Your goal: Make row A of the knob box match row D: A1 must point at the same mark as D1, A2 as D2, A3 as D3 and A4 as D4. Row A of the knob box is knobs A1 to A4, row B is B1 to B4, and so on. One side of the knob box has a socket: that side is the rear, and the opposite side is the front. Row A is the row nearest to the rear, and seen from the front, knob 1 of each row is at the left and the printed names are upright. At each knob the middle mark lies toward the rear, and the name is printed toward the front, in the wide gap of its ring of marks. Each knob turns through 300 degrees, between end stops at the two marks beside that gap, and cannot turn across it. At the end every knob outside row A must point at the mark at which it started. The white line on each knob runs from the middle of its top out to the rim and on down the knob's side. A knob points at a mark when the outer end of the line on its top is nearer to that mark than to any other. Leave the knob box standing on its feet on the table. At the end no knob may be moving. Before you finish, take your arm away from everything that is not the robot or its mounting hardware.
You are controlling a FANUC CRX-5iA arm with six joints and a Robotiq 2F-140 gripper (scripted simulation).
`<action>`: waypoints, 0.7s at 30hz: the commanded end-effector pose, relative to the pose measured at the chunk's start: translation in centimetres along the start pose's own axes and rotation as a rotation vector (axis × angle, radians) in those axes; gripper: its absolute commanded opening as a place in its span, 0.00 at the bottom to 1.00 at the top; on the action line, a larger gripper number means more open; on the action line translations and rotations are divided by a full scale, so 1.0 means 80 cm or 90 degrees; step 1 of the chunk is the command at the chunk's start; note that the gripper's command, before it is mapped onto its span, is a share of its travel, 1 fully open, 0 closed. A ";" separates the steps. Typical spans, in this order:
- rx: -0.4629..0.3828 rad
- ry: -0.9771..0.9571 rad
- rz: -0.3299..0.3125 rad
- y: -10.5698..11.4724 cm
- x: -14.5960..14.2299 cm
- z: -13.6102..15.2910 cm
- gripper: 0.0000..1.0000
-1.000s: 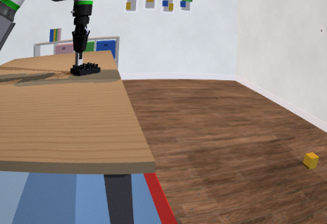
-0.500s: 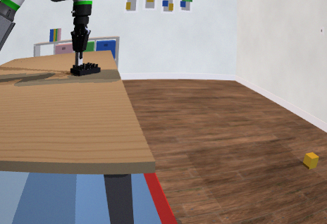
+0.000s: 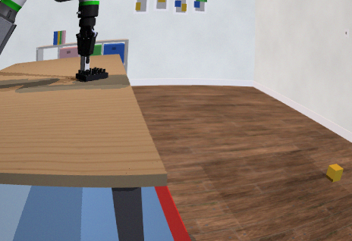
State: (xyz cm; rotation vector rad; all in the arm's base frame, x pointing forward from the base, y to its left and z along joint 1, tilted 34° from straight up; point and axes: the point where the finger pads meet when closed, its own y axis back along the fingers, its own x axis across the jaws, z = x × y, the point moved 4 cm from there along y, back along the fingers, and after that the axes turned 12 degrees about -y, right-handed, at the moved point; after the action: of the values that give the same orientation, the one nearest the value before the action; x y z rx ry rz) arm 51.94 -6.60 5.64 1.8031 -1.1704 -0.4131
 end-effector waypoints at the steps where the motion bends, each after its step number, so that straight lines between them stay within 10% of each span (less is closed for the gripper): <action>1: 0.000 0.000 0.000 0.000 0.000 0.000 0.12; 21: 0.000 0.000 0.000 0.014 0.000 0.000 0.12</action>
State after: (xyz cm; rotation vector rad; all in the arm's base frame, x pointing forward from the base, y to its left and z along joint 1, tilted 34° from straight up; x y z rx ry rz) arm 51.63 -6.68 6.11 1.8033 -1.1716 -0.4118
